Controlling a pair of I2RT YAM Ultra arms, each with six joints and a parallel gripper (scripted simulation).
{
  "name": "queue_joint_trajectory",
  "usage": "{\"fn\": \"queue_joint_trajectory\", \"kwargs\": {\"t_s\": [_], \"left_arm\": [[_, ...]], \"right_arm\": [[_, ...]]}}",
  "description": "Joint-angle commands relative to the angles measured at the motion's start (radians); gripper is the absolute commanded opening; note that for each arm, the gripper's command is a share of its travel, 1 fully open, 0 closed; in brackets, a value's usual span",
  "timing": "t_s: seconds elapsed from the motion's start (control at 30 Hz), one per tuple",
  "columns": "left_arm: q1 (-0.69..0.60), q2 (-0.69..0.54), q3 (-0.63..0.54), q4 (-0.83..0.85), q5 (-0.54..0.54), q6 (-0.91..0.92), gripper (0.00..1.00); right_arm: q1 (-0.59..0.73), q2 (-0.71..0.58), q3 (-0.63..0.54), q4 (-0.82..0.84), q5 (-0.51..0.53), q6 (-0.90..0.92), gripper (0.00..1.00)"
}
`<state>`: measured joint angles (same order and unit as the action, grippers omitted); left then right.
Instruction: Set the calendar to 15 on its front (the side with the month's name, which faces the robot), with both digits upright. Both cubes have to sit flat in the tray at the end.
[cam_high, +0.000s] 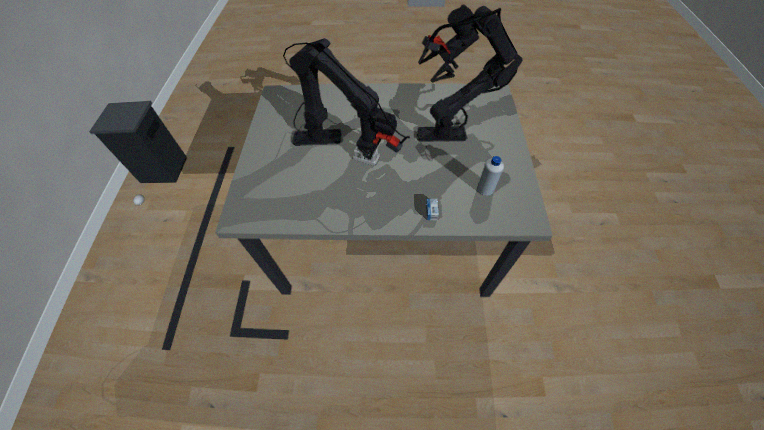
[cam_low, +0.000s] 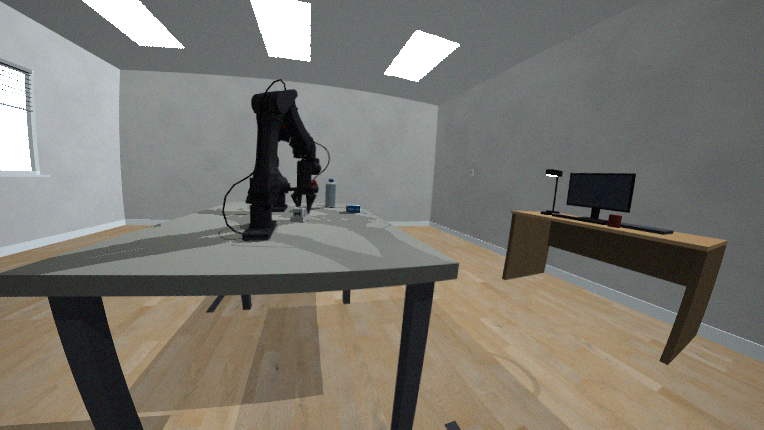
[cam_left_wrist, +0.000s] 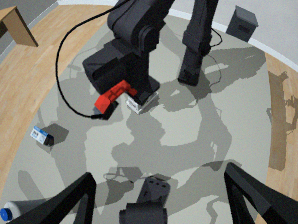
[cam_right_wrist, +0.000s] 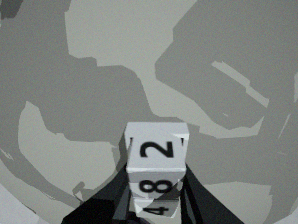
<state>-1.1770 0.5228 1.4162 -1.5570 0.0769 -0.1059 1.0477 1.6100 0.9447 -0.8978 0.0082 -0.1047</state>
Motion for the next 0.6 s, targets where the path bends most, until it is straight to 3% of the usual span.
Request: {"fn": "queue_joint_trajectory", "kwargs": {"t_s": [0.0, 0.27, 0.33, 0.37, 0.57], "left_arm": [[-0.002, 0.009, 0.011, -0.009, 0.002, 0.002, 1.00], [-0.002, 0.009, 0.011, -0.009, 0.002, 0.002, 1.00], [-0.002, 0.009, 0.011, -0.009, 0.002, 0.002, 1.00], [-0.002, 0.009, 0.011, -0.009, 0.002, 0.002, 1.00], [-0.002, 0.009, 0.011, -0.009, 0.002, 0.002, 1.00]], "right_arm": [[0.004, 0.022, 0.026, -0.023, 0.008, 0.015, 0.35], [0.005, 0.023, 0.032, -0.030, 0.008, 0.016, 0.35], [0.005, 0.023, 0.032, -0.030, 0.008, 0.016, 0.58], [0.002, 0.014, 0.022, -0.017, 0.002, 0.009, 0.64], [0.010, 0.030, 0.079, -0.067, 0.007, 0.018, 0.64]]}}
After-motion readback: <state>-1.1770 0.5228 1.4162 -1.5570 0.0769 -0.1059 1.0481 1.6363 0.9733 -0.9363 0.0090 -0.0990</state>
